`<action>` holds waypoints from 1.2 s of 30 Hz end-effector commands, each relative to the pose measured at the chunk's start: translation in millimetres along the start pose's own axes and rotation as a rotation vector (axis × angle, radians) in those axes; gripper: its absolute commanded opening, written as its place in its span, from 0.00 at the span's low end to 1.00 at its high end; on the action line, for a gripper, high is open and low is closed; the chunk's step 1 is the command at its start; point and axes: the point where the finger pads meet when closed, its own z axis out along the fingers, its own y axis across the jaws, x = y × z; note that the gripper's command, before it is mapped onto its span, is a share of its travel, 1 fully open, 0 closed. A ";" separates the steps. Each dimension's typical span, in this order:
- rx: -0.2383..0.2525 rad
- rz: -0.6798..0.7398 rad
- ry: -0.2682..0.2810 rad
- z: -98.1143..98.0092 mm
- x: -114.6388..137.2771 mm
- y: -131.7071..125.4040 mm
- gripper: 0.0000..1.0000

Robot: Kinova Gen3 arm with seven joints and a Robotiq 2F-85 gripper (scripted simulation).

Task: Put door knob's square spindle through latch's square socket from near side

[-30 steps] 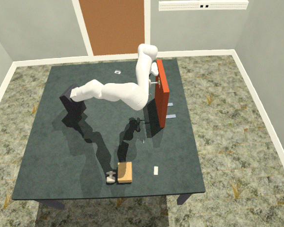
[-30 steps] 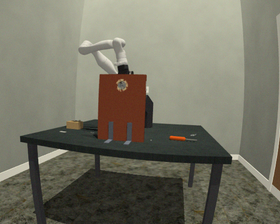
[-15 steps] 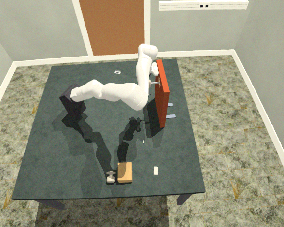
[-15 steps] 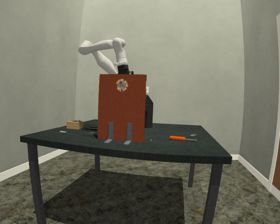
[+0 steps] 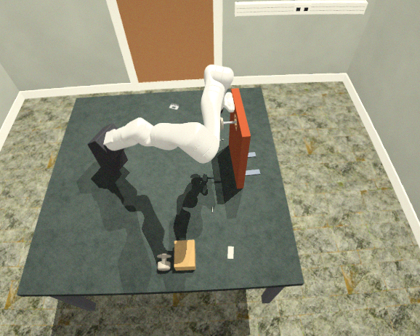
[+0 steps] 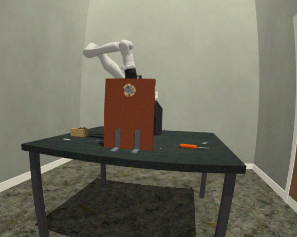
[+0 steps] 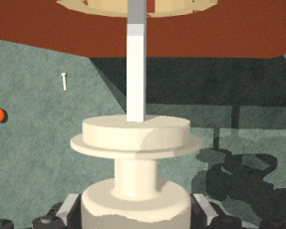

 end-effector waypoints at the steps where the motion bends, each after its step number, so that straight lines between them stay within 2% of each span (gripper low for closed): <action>1: 0.001 0.000 0.001 -0.3 0.1 -0.4 0.63; 36: 0.001 0.000 0.001 -0.8 6.7 -0.4 0.63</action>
